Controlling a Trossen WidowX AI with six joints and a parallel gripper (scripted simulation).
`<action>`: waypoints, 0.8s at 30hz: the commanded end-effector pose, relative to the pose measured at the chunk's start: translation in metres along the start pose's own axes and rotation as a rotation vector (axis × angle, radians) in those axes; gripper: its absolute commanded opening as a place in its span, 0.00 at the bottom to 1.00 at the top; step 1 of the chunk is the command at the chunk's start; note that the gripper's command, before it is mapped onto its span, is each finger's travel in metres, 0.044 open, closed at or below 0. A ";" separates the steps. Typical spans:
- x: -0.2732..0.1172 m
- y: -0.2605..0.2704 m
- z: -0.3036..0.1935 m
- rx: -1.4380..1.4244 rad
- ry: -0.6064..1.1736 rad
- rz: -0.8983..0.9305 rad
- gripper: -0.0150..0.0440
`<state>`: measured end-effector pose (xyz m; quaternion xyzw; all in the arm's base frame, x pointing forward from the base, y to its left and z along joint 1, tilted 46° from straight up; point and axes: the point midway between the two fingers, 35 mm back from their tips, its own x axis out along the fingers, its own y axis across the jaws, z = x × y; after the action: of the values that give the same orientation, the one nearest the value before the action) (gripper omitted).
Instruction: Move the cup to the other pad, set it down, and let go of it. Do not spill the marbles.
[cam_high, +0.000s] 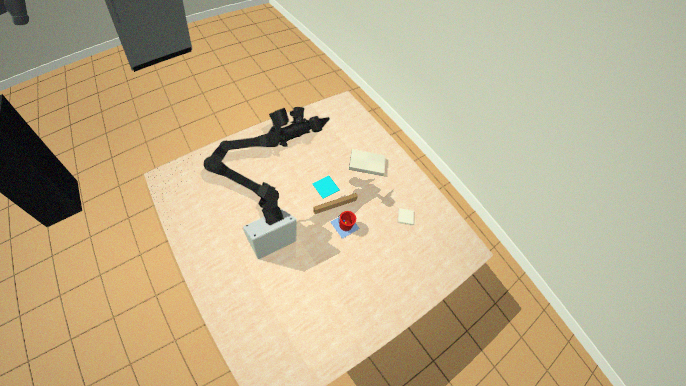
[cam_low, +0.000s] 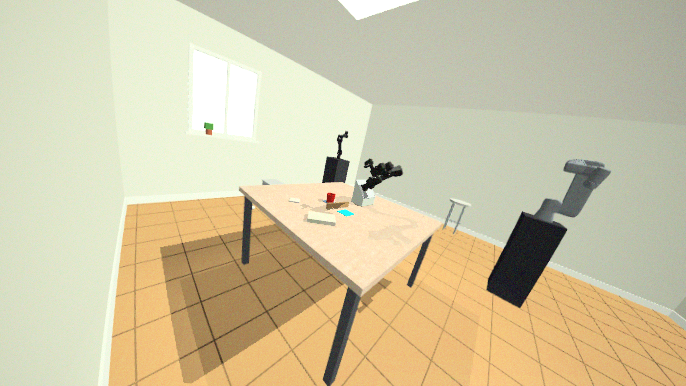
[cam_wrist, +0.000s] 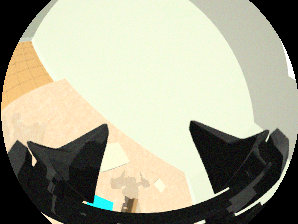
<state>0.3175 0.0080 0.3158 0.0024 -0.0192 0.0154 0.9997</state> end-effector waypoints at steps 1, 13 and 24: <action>0.002 0.000 -0.002 -0.009 0.011 0.001 0.89; 0.048 -0.043 -0.184 -0.422 0.725 0.277 0.50; 0.001 -0.068 -0.326 -0.415 1.042 0.865 0.50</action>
<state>0.3486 -0.0562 0.0206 -0.2277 0.4505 0.3410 0.7931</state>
